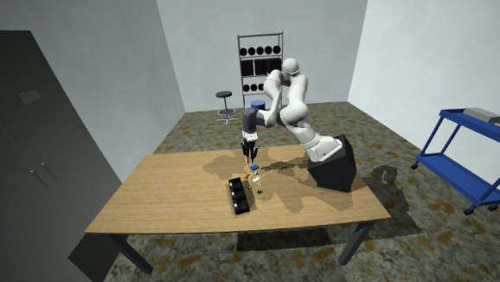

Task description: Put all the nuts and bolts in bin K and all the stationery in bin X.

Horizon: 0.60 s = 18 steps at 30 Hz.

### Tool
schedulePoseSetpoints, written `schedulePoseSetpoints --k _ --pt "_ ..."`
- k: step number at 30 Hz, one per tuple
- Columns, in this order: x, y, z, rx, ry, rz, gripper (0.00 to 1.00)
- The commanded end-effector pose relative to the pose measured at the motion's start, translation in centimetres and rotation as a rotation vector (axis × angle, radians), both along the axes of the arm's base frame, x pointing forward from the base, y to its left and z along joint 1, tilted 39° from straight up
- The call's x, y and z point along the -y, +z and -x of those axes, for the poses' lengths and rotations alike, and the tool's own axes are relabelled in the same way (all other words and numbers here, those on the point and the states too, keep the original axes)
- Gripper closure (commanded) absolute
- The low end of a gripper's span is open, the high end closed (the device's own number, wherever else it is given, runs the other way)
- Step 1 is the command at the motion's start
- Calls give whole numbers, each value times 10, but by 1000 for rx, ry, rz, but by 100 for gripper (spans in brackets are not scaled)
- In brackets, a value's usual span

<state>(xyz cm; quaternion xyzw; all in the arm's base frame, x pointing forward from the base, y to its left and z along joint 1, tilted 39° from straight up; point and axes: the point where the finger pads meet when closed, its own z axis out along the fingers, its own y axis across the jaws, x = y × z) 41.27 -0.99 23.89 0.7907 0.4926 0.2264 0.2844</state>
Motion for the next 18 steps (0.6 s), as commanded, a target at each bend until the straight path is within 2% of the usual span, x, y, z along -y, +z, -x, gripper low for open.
schedulePoseSetpoints --k 1,6,8,10,12,14,16,17,18 --pt "9 33 -18 113 -51 -19 82" --pt "9 33 -18 113 -51 -19 82" --pt "12 48 -24 208 -70 -10 82" --pt "15 63 -30 208 -70 -10 82" --pt "15 63 -30 208 -70 -10 82" --pt "18 79 -35 292 -77 1 82" --pt "19 91 -39 292 -77 1 82" --pt "19 91 -39 292 -77 1 82" --pt "19 99 -41 341 -76 11 82"
